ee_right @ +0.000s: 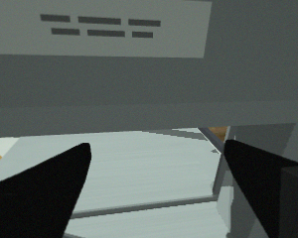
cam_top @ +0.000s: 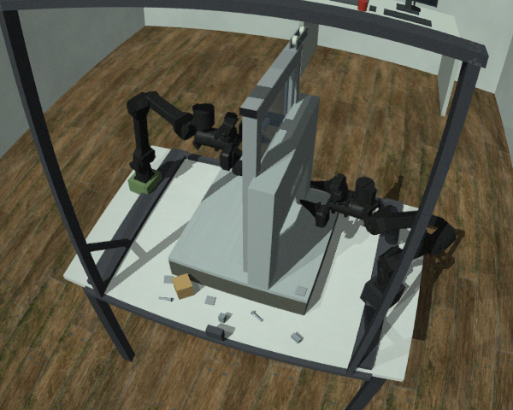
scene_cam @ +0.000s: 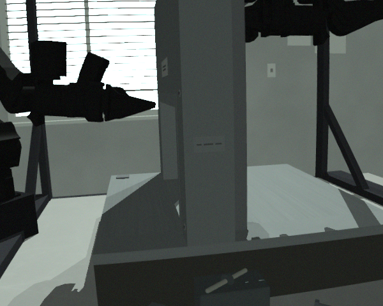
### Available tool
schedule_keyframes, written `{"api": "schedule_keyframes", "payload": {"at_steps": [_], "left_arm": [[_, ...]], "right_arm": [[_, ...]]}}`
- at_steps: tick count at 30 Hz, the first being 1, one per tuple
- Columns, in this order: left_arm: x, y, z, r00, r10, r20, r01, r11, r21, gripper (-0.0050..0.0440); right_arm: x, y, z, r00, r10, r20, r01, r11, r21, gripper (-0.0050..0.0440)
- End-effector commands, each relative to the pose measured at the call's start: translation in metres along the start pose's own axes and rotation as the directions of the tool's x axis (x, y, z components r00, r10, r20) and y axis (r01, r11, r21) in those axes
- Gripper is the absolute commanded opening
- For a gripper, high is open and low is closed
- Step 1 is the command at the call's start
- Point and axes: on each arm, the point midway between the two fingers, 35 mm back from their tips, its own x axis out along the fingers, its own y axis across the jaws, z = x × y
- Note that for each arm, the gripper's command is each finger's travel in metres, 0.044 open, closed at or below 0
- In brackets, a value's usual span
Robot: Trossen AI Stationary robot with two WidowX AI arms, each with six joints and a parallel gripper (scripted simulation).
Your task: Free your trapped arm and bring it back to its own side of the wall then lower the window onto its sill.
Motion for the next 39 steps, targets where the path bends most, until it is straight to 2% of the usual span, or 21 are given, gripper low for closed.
{"api": "schedule_keyframes", "payload": {"at_steps": [1, 7, 9, 10, 11, 16, 19, 23, 26, 28, 29, 36, 37, 38, 39], "left_arm": [[-0.02, 0.006, 0.1, 0.975, -0.005, 0.222, 0.019, 0.998, -0.058, 0.04], [-0.02, 0.006, 0.1, 0.975, -0.005, 0.222, 0.019, 0.998, -0.058, 0.04], [-0.02, 0.006, 0.1, 0.975, -0.005, 0.222, 0.019, 0.998, -0.058, 0.04], [-0.02, 0.006, 0.1, 0.975, -0.005, 0.222, 0.019, 0.998, -0.058, 0.04], [-0.02, 0.006, 0.1, 0.975, -0.005, 0.222, 0.019, 0.998, -0.058, 0.04], [-0.02, 0.006, 0.1, 0.975, -0.005, 0.222, 0.019, 0.998, -0.058, 0.04], [-0.02, 0.006, 0.1, 0.975, -0.005, 0.222, 0.019, 0.998, -0.058, 0.04], [-0.02, 0.006, 0.1, 0.975, -0.005, 0.222, 0.019, 0.998, -0.058, 0.04], [-0.02, 0.006, 0.1, 0.975, -0.005, 0.222, 0.019, 0.998, -0.058, 0.04], [-0.02, 0.006, 0.1, 0.975, -0.005, 0.222, 0.019, 0.998, -0.058, 0.04], [-0.02, 0.006, 0.1, 0.975, -0.005, 0.222, 0.019, 0.998, -0.058, 0.04], [-0.02, 0.006, 0.1, 0.975, -0.005, 0.222, 0.019, 0.998, -0.058, 0.04], [-0.017, 0.006, 0.071, 0.977, -0.004, 0.215, 0.016, 0.998, -0.056, 0.04], [-0.015, 0.005, 0.053, 0.981, -0.006, 0.192, 0.015, 0.999, -0.049, 0.04], [-0.015, 0.005, 0.046, 0.982, -0.006, 0.188, 0.015, 0.999, -0.048, 0.04]], "right_arm": [[-0.007, -0.011, 0.034, 0.997, -0.068, 0.031, 0.068, 0.998, -0.004, 0.04], [-0.029, -0.02, 0.068, 0.984, -0.167, 0.057, 0.167, 0.986, 0.006, 0.04], [-0.029, -0.02, 0.068, 0.984, -0.167, 0.057, 0.167, 0.986, 0.006, 0.04], [-0.022, -0.03, 0.075, 0.978, -0.203, 0.05, 0.203, 0.979, 0.017, 0.04], [-0.018, -0.041, 0.084, 0.967, -0.247, 0.057, 0.246, 0.969, 0.025, 0.04], [-0.029, -0.063, 0.119, 0.921, -0.379, 0.096, 0.375, 0.925, 0.056, 0.04], [-0.04, -0.077, 0.145, 0.877, -0.465, 0.122, 0.458, 0.885, 0.083, 0.04], [-0.041, -0.082, 0.141, 0.863, -0.496, 0.096, 0.488, 0.868, 0.094, 0.04], [-0.038, -0.08, 0.135, 0.87, -0.485, 0.084, 0.478, 0.874, 0.091, 0.04], [-0.035, -0.073, 0.124, 0.89, -0.448, 0.084, 0.443, 0.894, 0.07, 0.04], [-0.04, -0.072, 0.138, 0.885, -0.449, 0.121, 0.444, 0.893, 0.069, 0.04], [-0.041, -0.072, 0.134, 0.885, -0.45, 0.119, 0.443, 0.893, 0.075, 0.04], [-0.041, -0.072, 0.134, 0.885, -0.45, 0.119, 0.443, 0.893, 0.075, 0.04], [-0.041, -0.072, 0.134, 0.885, -0.45, 0.119, 0.443, 0.893, 0.075, 0.04], [-0.041, -0.072, 0.134, 0.885, -0.45, 0.119, 0.443, 0.893, 0.075, 0.04]]}}
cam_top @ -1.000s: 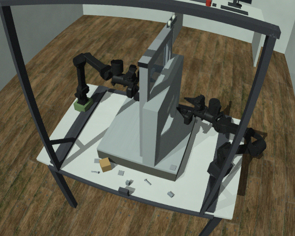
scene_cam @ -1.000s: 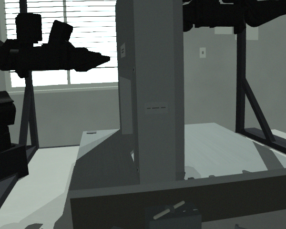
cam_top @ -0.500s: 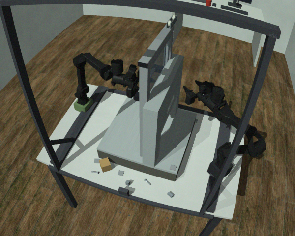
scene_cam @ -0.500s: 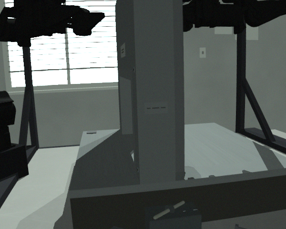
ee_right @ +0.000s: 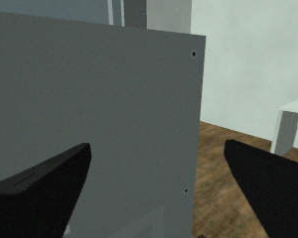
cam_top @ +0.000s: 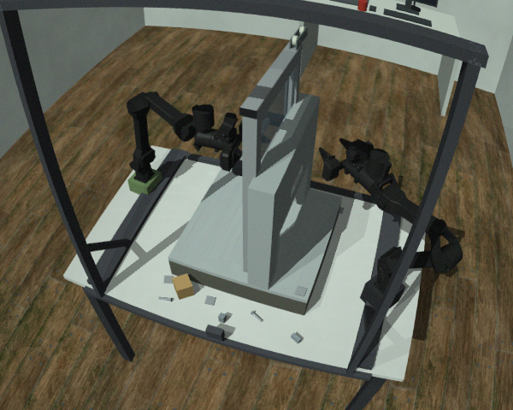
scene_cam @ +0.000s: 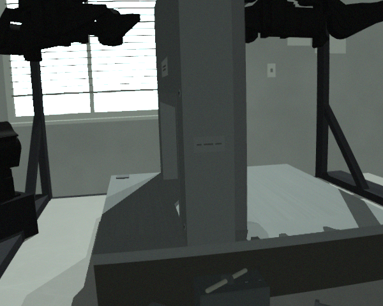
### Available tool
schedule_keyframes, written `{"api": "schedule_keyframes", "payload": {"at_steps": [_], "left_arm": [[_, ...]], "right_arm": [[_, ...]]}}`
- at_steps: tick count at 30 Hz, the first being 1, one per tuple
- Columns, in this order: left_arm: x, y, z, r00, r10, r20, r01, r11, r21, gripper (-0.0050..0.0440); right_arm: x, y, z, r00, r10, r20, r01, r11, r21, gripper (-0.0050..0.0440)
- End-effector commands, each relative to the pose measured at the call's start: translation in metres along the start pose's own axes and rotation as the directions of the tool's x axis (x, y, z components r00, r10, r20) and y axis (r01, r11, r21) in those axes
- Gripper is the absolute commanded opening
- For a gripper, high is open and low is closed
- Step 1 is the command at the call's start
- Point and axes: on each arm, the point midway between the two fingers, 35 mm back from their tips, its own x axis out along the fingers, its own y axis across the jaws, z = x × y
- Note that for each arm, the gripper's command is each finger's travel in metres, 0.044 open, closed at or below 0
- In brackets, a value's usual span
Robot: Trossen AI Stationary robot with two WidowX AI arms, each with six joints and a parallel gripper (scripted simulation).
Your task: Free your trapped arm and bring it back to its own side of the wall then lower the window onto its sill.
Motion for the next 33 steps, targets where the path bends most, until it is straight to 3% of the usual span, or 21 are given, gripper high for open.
{"api": "schedule_keyframes", "payload": {"at_steps": [1, 4, 7, 11, 21, 25, 33], "left_arm": [[-0.015, 0.006, 0.071, 0.984, -0.005, 0.177, 0.015, 0.998, -0.057, 0.04], [-0.016, 0.005, 0.077, 0.982, -0.005, 0.188, 0.017, 0.998, -0.062, 0.04], [-0.016, 0.004, 0.051, 0.987, -0.008, 0.163, 0.018, 0.998, -0.056, 0.04], [-0.017, 0.002, 0.036, 0.987, -0.013, 0.162, 0.023, 0.998, -0.055, 0.04], [-0.017, 0.003, 0.041, 0.987, -0.002, 0.162, 0.012, 0.998, -0.06, 0.04], [-0.017, 0.003, 0.017, 0.992, 0.0, 0.125, 0.006, 0.999, -0.052, 0.04], [-0.016, 0.003, 0.012, 0.99, 0.004, 0.139, 0.002, 0.999, -0.047, 0.04]], "right_arm": [[-0.002, 0.0, 0.002, 1.0, 0.004, 0.011, -0.004, 1.0, -0.003, 0.04], [-0.003, 0.0, 0.003, 1.0, 0.004, 0.013, -0.004, 1.0, -0.003, 0.04], [-0.002, 0.0, 0.004, 1.0, 0.002, 0.014, -0.002, 1.0, -0.003, 0.04], [-0.002, 0.0, 0.003, 1.0, 0.002, 0.013, -0.002, 1.0, -0.003, 0.04], [-0.002, 0.0, 0.003, 1.0, 0.002, 0.013, -0.002, 1.0, -0.003, 0.04], [-0.002, 0.0, 0.003, 1.0, 0.002, 0.013, -0.002, 1.0, -0.003, 0.04], [-0.002, 0.0, 0.003, 1.0, 0.002, 0.013, -0.002, 1.0, -0.003, 0.04]]}}
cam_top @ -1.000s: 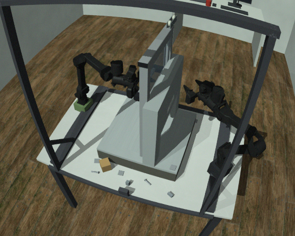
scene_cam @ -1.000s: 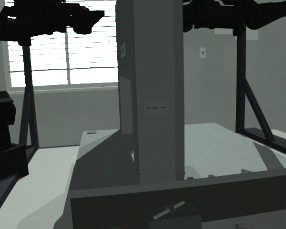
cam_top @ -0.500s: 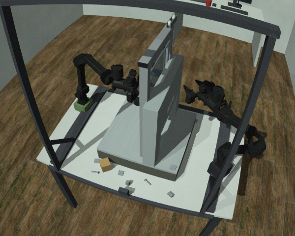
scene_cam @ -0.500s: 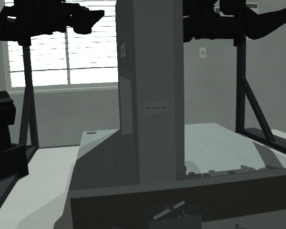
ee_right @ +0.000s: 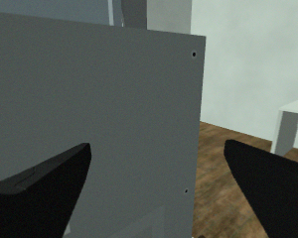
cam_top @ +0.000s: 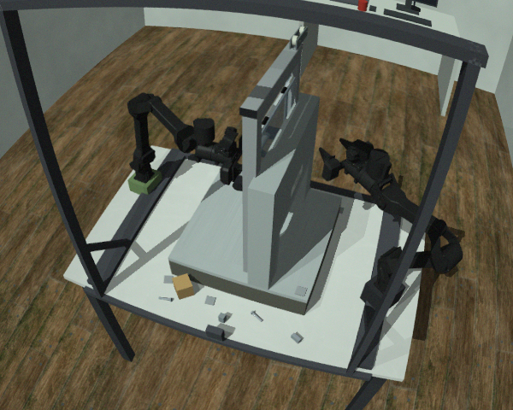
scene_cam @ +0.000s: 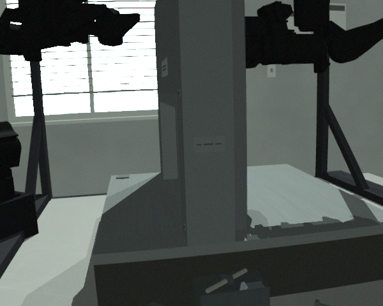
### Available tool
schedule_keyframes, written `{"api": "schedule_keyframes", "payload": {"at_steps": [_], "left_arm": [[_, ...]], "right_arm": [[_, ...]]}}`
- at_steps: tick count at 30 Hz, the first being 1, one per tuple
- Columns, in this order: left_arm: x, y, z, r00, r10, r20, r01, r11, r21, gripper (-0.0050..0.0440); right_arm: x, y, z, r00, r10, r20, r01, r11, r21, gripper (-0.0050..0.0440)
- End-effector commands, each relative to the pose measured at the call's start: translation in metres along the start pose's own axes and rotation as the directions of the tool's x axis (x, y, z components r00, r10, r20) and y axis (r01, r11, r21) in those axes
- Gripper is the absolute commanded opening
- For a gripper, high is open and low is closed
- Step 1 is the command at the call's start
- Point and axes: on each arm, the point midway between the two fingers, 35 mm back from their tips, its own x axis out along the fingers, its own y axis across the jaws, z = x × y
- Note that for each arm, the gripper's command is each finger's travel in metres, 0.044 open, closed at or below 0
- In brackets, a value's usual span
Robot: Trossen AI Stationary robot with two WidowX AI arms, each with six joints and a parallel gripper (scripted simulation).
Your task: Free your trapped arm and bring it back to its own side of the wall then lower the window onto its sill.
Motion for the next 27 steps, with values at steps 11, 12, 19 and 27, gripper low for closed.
{"api": "schedule_keyframes", "payload": {"at_steps": [11, 12, 19, 27], "left_arm": [[-0.013, 0.003, 0.041, 0.989, 0.009, 0.146, -0.001, 0.999, -0.049, 0.04], [-0.012, 0.004, 0.04, 0.989, 0.009, 0.147, -0.002, 0.999, -0.049, 0.04], [-0.01, 0.005, 0.036, 0.986, 0.012, 0.165, -0.004, 0.999, -0.045, 0.04], [-0.006, 0.004, 0.01, 0.991, 0.009, 0.131, -0.003, 0.999, -0.041, 0.04]], "right_arm": [[-0.002, 0.0, 0.003, 1.0, 0.002, 0.012, -0.002, 1.0, -0.003, 0.04], [-0.002, 0.0, 0.003, 1.0, 0.002, 0.012, -0.002, 1.0, -0.003, 0.04], [-0.002, 0.0, 0.003, 1.0, 0.002, 0.012, -0.002, 1.0, -0.003, 0.04], [-0.002, 0.0, 0.003, 1.0, 0.002, 0.012, -0.002, 1.0, -0.003, 0.04]]}}
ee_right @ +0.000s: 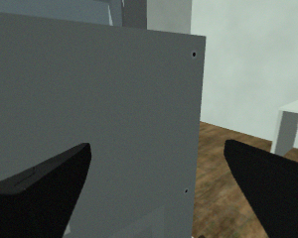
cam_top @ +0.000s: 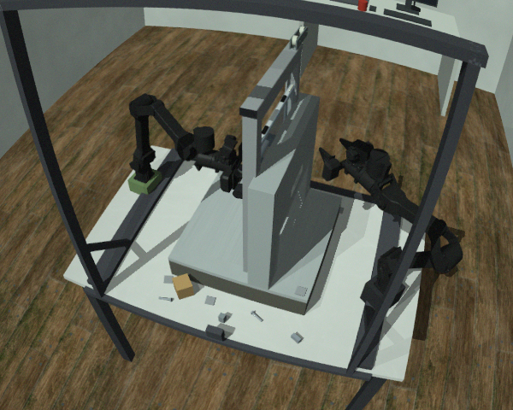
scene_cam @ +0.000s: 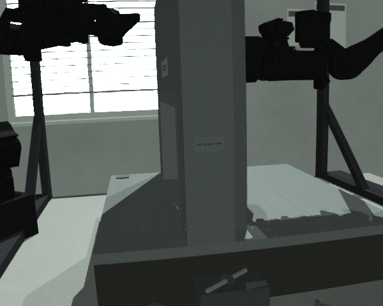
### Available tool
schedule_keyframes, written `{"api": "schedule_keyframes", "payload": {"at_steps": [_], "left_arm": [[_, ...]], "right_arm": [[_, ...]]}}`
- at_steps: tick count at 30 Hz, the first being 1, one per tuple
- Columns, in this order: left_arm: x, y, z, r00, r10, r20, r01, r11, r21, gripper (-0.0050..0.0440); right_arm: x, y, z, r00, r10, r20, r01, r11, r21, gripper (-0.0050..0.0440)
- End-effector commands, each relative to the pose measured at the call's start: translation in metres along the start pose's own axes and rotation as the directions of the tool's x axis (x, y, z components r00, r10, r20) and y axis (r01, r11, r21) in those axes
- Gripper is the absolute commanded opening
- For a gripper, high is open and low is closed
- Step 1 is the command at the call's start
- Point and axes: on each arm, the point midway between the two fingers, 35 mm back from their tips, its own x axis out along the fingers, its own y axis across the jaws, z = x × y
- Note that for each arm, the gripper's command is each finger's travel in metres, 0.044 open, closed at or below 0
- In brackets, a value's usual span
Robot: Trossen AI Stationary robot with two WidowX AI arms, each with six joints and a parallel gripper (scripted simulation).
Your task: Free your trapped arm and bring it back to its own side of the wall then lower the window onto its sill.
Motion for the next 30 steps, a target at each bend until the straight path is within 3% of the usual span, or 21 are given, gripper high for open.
{"api": "schedule_keyframes", "payload": {"at_steps": [1, 2, 3, 7, 12, 17, 30], "left_arm": [[-0.004, 0.004, 0.037, 0.994, 0.005, 0.11, -0.001, 0.999, -0.04, 0.04], [-0.004, 0.004, 0.035, 0.994, 0.005, 0.11, 0.0, 0.999, -0.041, 0.04], [-0.006, 0.005, 0.053, 0.99, 0.007, 0.138, -0.001, 0.999, -0.045, 0.04], [-0.006, 0.005, 0.053, 0.99, 0.006, 0.138, -0.001, 0.999, -0.042, 0.04], [-0.006, 0.005, 0.048, 0.99, 0.007, 0.138, -0.001, 0.999, -0.041, 0.04], [-0.006, 0.005, 0.017, 0.995, 0.008, 0.102, -0.004, 0.999, -0.038, 0.04], [-0.005, 0.005, 0.017, 0.989, 0.012, 0.147, -0.006, 0.999, -0.042, 0.04]], "right_arm": [[-0.002, 0.0, 0.003, 1.0, 0.002, 0.012, -0.002, 1.0, -0.003, 0.04], [-0.002, 0.0, 0.003, 1.0, 0.002, 0.012, -0.002, 1.0, -0.003, 0.04], [-0.002, 0.0, 0.003, 1.0, 0.002, 0.012, -0.002, 1.0, -0.003, 0.04], [-0.002, 0.0, 0.003, 1.0, 0.002, 0.012, -0.002, 1.0, -0.003, 0.04], [-0.002, 0.0, 0.003, 1.0, 0.002, 0.012, -0.002, 1.0, -0.003, 0.04], [-0.002, 0.0, 0.003, 1.0, 0.002, 0.012, -0.002, 1.0, -0.003, 0.04], [-0.002, 0.0, 0.003, 1.0, 0.002, 0.012, -0.002, 1.0, -0.003, 0.04]]}}
